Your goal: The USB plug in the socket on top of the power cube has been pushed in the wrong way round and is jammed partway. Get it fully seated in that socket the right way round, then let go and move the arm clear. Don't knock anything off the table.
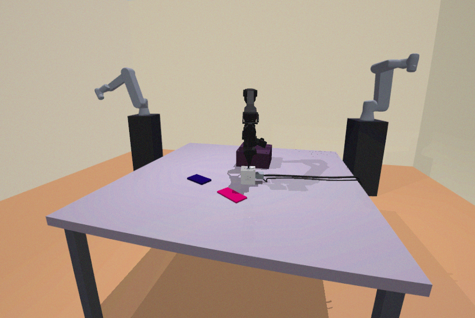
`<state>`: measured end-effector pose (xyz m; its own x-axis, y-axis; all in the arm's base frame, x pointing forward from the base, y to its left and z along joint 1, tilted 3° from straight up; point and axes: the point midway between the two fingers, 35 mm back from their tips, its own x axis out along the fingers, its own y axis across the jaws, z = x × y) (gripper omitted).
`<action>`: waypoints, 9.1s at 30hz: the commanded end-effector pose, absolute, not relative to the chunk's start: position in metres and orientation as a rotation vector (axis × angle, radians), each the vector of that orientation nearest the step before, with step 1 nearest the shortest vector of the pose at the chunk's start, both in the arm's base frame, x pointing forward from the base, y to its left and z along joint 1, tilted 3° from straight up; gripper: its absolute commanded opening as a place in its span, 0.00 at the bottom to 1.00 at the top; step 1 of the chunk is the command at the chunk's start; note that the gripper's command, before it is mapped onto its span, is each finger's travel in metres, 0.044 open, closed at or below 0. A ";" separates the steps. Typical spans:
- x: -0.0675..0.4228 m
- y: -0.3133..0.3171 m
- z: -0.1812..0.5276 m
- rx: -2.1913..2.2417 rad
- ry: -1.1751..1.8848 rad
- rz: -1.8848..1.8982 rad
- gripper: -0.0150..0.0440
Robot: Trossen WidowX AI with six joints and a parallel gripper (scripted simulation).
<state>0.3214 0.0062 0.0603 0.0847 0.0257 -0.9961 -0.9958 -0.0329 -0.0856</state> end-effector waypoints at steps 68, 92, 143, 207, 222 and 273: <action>0.319 0.006 0.088 -1.255 1.113 1.182 0.25; 0.319 0.006 0.088 -0.899 1.295 0.861 0.25; 0.319 0.006 0.088 0.172 1.485 -0.120 0.25; 0.319 0.006 0.088 1.242 1.180 -1.112 0.25; 0.319 0.005 0.087 1.238 1.175 -1.114 0.25; 0.319 0.002 0.081 1.236 1.150 -1.139 0.25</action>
